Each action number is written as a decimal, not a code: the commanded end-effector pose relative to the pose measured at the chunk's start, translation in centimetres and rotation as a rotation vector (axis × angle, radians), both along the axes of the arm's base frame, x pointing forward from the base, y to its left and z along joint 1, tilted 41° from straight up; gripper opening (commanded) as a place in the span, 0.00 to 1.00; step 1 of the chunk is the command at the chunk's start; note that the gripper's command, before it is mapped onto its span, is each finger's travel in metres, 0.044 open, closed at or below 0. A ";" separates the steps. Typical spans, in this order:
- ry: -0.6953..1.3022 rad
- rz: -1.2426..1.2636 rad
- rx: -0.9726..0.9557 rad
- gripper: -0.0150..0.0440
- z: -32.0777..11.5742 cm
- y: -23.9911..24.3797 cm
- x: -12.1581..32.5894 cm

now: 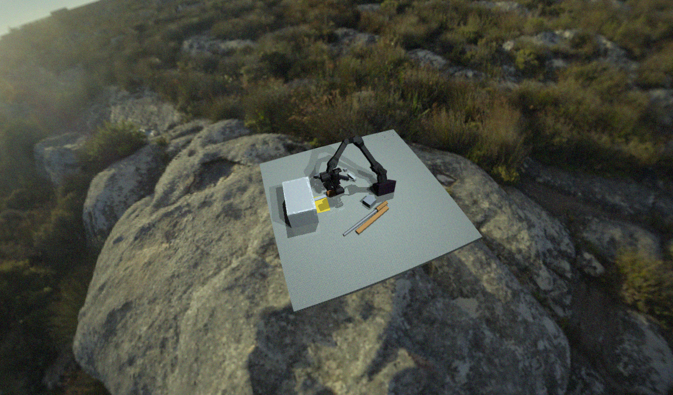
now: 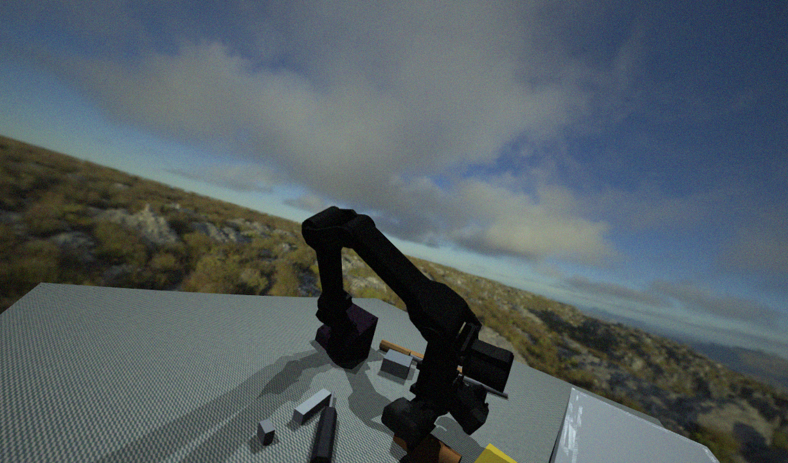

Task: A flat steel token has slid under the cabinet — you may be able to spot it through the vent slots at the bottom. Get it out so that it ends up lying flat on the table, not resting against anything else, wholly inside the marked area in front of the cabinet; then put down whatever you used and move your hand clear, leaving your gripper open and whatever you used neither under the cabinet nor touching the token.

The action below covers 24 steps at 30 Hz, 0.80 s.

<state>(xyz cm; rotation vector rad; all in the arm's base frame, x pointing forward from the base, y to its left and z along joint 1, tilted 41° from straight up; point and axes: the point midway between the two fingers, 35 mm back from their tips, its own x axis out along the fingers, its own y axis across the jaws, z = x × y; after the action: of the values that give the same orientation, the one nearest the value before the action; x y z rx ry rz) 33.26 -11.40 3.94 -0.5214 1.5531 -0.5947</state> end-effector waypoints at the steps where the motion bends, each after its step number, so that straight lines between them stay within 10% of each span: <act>1: -0.007 -0.004 -0.001 0.25 0.0 0.0 0.7; 24: -0.008 -0.004 -0.001 0.25 0.0 -0.1 2.9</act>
<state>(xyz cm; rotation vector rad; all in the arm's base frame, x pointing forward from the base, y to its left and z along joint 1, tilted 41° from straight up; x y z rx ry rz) 35.60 -11.49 3.87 -0.5209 1.5520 -0.5950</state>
